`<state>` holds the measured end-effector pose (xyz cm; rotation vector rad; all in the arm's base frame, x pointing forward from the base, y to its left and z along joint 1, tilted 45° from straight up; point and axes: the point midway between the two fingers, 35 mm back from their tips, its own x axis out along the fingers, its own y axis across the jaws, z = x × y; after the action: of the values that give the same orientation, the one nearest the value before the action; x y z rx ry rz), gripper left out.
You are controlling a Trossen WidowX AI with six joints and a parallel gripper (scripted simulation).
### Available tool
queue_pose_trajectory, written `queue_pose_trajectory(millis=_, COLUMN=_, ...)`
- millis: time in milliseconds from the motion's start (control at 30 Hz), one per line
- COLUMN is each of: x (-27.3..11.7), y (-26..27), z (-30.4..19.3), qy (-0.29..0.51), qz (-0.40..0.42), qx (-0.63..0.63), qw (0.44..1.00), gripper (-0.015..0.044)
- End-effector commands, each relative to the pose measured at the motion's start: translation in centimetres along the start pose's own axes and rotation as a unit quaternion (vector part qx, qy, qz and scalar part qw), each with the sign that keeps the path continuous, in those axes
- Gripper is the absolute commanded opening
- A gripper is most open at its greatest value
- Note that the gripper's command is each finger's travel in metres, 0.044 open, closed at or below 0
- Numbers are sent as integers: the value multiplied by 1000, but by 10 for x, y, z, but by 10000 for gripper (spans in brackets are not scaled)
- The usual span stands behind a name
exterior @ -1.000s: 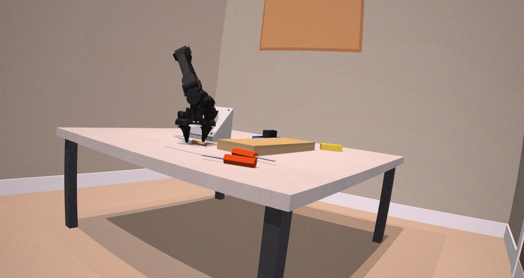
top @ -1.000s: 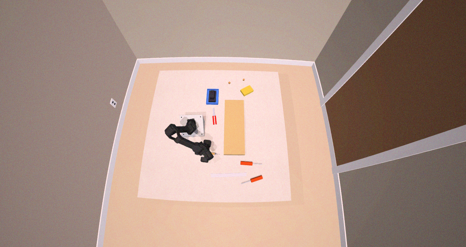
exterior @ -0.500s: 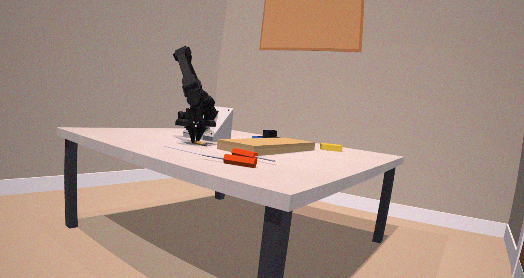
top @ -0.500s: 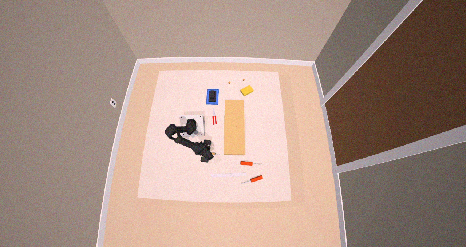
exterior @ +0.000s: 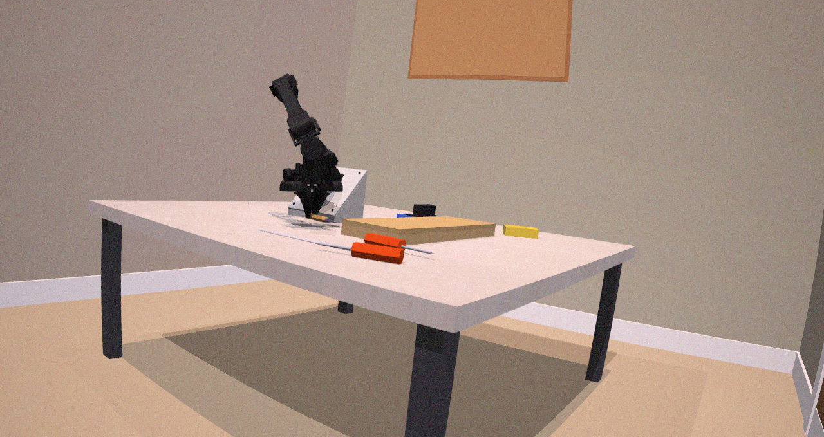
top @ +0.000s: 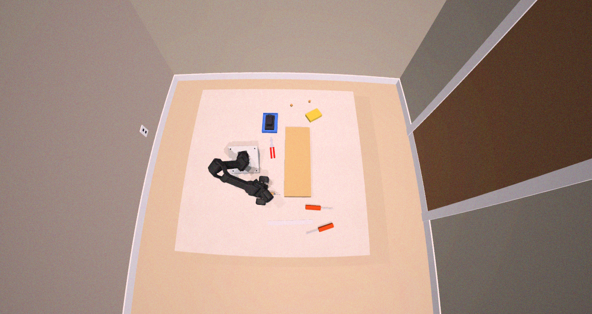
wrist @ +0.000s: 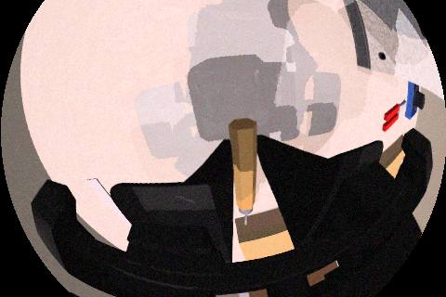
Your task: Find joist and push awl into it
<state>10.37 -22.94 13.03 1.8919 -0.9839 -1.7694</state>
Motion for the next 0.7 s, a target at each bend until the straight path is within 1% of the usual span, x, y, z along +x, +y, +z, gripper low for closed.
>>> queue_pose_trajectory(millis=0, x=-17, y=2, z=-5, qy=2, qz=2, qx=6, qw=1000, gripper=0)
queue_pose_trajectory(millis=667, x=-99, y=3, z=0, qy=4, qz=10, qx=3, qw=1000, gripper=0)
